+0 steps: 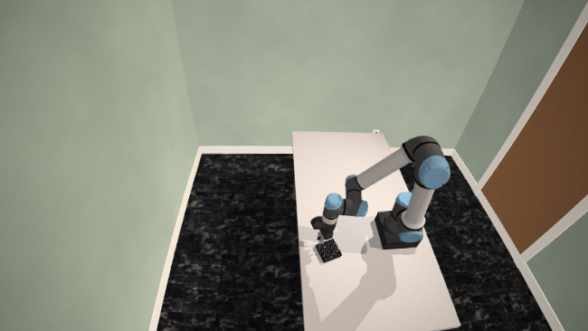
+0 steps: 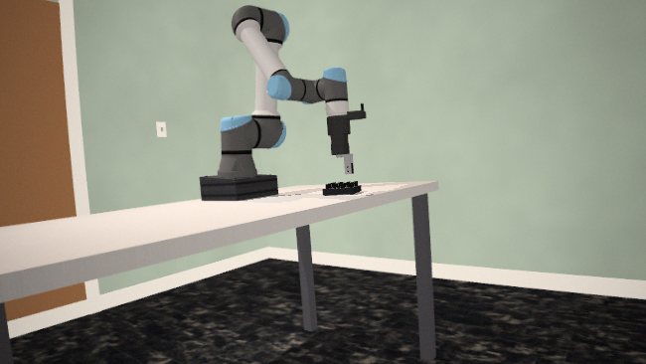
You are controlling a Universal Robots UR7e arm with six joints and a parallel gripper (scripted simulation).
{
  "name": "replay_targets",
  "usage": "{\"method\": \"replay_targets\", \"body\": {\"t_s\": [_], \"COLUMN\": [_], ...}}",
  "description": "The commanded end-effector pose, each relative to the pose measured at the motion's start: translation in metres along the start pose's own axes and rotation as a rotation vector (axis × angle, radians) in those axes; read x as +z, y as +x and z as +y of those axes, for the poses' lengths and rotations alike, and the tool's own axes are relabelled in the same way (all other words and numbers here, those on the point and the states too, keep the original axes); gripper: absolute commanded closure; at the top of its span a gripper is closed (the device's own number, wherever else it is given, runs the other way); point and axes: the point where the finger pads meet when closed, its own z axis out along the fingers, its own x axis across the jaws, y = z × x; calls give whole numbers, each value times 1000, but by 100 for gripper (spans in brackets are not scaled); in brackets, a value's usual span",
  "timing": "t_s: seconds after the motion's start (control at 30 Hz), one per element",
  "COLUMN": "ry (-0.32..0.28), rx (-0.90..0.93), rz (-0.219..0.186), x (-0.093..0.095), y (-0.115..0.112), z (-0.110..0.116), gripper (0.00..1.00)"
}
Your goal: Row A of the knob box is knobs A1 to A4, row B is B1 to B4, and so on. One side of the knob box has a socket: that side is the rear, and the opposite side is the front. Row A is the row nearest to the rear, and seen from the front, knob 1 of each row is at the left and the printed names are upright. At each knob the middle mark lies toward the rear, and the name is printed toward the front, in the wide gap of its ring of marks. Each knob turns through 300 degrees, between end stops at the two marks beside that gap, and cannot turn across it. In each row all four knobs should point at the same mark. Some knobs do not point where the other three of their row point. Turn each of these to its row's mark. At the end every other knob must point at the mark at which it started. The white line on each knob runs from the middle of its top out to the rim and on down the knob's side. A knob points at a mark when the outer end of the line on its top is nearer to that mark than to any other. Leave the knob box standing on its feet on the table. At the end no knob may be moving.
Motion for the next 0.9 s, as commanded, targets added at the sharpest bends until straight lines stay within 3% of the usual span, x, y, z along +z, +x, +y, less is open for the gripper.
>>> {"method": "replay_targets", "body": {"t_s": [0.0,0.13,0.17,0.47,0.77,0.87], "ry": [1,1,1,1,1,1], "rx": [0,0,0,0,0,0], "rz": [0,0,0,0,0,0], "x": [-1,-1,-1,-11,-63,-69], "y": [0,0,0,0,0,0], "z": [0,0,0,0,0,0], "gripper": [54,54,0,0,0,0]}}
